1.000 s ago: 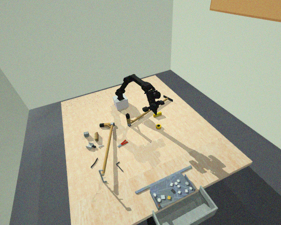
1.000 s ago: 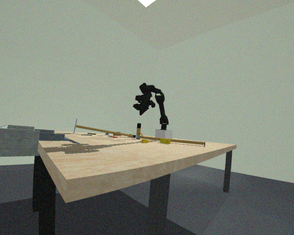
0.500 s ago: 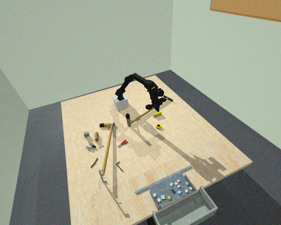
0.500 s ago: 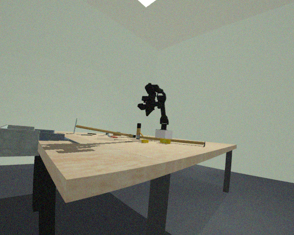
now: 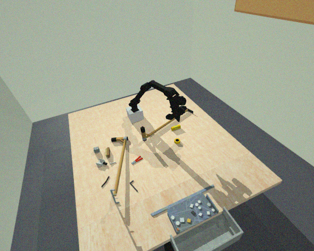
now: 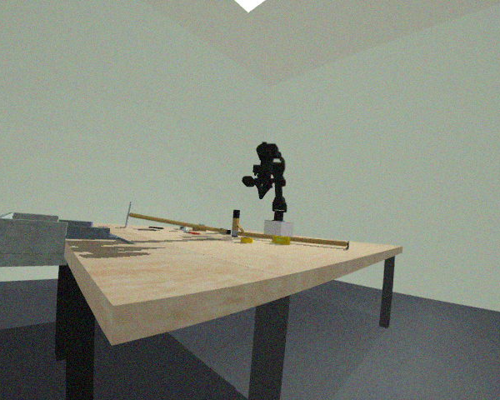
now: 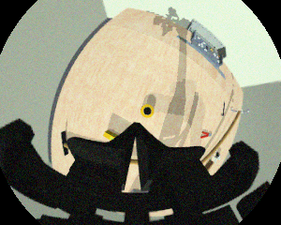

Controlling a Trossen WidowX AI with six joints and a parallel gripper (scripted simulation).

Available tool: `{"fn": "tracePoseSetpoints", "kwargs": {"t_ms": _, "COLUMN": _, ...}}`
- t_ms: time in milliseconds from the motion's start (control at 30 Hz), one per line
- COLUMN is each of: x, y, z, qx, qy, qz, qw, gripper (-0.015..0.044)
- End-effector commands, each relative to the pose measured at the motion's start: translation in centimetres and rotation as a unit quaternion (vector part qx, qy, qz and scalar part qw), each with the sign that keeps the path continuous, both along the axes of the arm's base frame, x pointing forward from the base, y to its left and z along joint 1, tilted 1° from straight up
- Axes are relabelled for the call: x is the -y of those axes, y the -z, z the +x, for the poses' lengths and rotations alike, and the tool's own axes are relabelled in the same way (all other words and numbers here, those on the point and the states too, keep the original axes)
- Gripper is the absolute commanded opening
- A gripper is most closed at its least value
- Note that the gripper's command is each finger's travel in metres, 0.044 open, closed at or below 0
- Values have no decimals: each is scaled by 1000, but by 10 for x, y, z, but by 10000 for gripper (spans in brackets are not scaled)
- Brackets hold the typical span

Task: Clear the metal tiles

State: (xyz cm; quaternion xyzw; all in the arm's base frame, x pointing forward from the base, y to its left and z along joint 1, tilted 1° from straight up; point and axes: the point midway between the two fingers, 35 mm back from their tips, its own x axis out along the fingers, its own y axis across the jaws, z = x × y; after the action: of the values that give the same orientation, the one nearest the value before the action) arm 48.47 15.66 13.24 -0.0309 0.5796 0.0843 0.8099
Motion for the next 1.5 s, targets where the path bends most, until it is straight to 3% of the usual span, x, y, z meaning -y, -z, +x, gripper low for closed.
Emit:
{"fn": "tracePoseSetpoints", "kwargs": {"t_ms": 0, "x": -10, "y": 0, "z": -7, "qx": -6, "qy": -26, "qz": -4, "qw": 1000, "gripper": 0}}
{"fn": "tracePoseSetpoints", "kwargs": {"t_ms": 800, "x": -54, "y": 2, "z": -43, "qx": -37, "qy": -139, "qz": -26, "qw": 989, "gripper": 0}}
{"fn": "tracePoseSetpoints", "kwargs": {"t_ms": 1467, "x": -59, "y": 50, "z": -33, "qx": -36, "qy": -139, "qz": -25, "qw": 989, "gripper": 0}}
